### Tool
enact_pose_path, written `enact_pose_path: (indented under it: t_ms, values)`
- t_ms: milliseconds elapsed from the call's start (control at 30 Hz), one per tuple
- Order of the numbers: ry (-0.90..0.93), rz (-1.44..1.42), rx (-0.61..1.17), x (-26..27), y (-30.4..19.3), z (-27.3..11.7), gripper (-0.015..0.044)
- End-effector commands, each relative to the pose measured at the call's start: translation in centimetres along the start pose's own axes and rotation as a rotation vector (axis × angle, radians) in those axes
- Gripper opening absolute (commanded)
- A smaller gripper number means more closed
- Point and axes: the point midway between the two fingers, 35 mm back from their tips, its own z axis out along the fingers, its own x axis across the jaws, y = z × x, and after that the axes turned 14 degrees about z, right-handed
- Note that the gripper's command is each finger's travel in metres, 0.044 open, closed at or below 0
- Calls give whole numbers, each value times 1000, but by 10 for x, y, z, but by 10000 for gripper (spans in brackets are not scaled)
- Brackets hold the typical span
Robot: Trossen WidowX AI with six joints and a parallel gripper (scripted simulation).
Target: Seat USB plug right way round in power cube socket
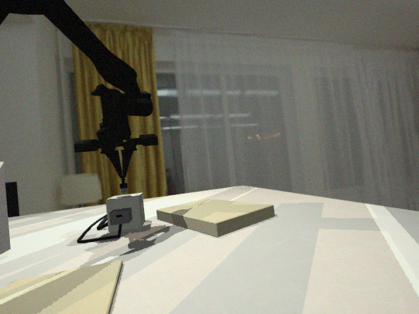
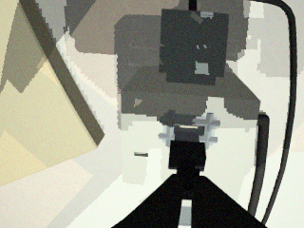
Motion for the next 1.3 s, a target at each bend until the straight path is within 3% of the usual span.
enact_pose_path:
  t_ms: [0,1267]
  values:
    - [-6,-8,4,-2,0,2,0]
    - [-7,-7,8,-1,1,6,0]
